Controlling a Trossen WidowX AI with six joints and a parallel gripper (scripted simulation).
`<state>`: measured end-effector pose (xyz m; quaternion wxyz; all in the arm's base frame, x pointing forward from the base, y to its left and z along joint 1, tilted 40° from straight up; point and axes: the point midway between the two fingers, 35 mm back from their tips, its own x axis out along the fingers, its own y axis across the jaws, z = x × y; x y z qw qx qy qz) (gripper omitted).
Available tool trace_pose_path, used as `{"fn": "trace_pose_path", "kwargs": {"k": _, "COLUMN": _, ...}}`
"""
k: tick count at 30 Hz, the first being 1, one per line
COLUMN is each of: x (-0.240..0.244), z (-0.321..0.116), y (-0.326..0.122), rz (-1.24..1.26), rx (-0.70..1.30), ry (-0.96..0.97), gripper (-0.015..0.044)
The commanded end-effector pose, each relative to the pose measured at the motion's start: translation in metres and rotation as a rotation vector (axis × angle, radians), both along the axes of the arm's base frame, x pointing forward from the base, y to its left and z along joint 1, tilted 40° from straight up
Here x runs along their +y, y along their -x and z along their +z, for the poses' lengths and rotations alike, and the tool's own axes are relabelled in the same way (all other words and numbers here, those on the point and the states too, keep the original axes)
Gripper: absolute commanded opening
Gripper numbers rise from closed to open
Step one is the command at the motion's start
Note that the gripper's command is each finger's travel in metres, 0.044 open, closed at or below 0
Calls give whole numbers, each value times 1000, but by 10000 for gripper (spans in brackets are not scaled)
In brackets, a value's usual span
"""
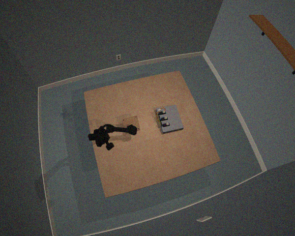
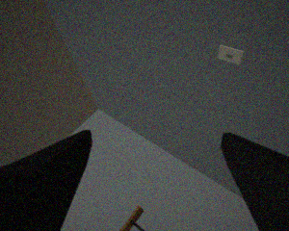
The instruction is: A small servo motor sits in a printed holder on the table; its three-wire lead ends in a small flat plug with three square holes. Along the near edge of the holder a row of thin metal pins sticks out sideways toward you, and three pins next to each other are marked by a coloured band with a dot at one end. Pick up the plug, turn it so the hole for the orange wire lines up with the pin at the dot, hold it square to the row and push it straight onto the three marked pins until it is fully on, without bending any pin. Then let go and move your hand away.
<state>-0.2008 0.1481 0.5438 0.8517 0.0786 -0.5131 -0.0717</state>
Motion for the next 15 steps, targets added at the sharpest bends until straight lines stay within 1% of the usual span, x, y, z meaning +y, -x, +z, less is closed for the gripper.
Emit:
{"fn": "trace_pose_path", "kwargs": {"k": 1, "x": -1, "z": 0, "y": -1, "rz": 0, "rx": 1, "ry": 0, "gripper": 374}}
{"fn": "trace_pose_path", "kwargs": {"k": 6, "x": -20, "z": 12, "y": -20, "rz": 2, "rx": 38, "ry": -13, "gripper": 243}}
{"fn": "trace_pose_path", "kwargs": {"k": 11, "x": -54, "z": 29, "y": -58, "rz": 7, "rx": 107, "ry": -32, "gripper": 115}}
{"fn": "trace_pose_path", "kwargs": {"k": 15, "x": -81, "z": 39, "y": -95, "rz": 14, "rx": 171, "ry": -46, "gripper": 115}}
